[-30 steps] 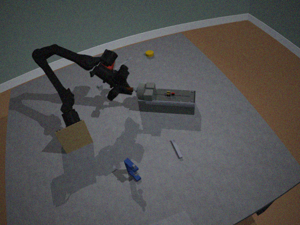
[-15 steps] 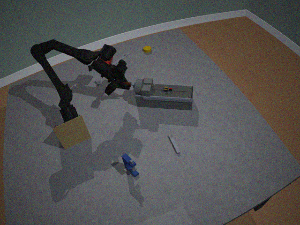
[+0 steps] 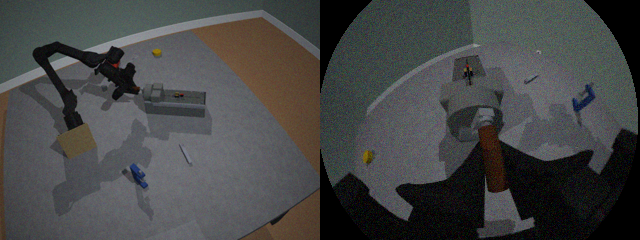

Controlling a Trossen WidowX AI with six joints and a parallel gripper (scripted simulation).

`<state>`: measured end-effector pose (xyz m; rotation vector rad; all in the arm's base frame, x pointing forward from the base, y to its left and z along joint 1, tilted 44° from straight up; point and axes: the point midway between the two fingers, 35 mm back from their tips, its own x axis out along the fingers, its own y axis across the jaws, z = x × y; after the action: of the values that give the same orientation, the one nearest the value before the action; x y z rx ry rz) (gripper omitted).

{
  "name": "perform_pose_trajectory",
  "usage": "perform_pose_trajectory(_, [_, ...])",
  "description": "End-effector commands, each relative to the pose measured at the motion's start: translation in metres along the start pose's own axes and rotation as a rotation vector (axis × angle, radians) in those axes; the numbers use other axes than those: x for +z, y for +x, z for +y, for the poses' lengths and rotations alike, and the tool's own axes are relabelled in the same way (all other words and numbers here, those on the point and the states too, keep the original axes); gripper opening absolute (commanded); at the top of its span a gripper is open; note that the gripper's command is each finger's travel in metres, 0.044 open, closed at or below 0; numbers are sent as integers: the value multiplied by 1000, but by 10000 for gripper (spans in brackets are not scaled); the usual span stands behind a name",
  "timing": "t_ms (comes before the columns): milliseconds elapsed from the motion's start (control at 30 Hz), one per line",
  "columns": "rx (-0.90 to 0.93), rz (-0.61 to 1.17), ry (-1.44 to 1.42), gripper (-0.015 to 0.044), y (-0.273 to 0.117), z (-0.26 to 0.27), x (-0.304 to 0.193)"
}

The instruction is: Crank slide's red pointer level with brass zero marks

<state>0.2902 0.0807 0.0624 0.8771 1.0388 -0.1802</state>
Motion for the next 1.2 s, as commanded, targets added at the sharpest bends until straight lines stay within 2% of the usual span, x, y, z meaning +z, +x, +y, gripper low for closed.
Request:
perform_pose_trajectory(0, [22,-5,-1,0,-3,9,2])
perform_pose_trajectory(1167, [23,-5,-1,0,0,19,0])
